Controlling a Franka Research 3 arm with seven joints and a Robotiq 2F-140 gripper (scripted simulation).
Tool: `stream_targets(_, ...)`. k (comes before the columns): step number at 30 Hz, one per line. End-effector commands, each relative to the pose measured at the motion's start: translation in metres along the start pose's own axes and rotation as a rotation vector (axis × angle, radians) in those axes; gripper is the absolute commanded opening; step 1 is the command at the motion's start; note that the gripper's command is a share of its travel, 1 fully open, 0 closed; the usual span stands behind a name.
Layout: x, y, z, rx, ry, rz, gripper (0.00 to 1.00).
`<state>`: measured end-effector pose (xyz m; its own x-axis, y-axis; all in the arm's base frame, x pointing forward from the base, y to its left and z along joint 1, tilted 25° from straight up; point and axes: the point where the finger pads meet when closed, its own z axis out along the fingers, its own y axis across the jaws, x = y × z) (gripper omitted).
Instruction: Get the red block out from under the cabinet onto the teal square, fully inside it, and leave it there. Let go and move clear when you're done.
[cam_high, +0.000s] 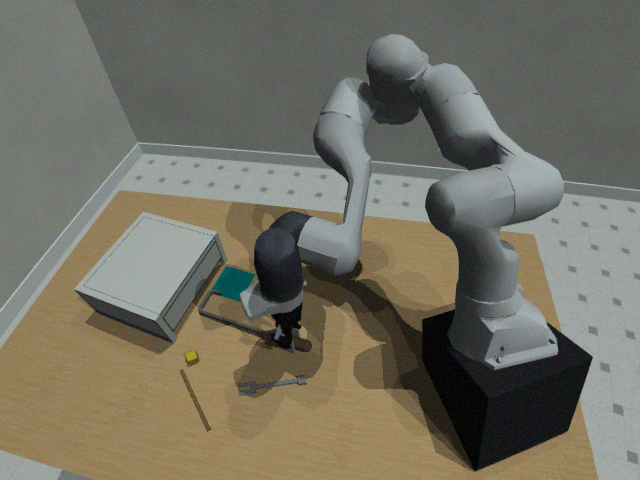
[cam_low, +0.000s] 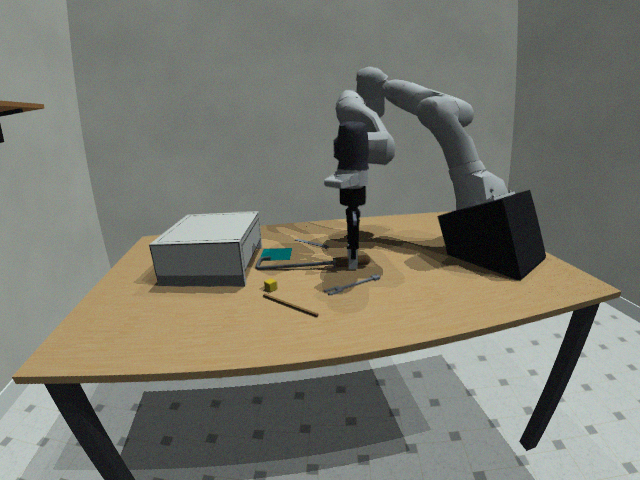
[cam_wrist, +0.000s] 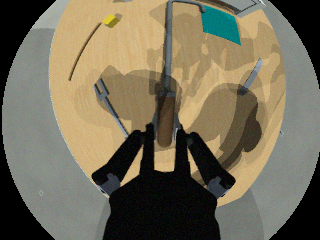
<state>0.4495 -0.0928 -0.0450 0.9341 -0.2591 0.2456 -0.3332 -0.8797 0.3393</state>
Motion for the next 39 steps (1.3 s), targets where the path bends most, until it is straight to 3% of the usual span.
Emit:
stream_targets(1,0.004,-0.001,-0.001,0.001,-0.002,-0.009,0.0)
stream_targets(13,0.023,-0.001,0.0,0.001,-0.002,-0.008,0.0)
stream_targets(39,0.092,-0.002,0.0,0.001,-0.002,-0.007,0.0)
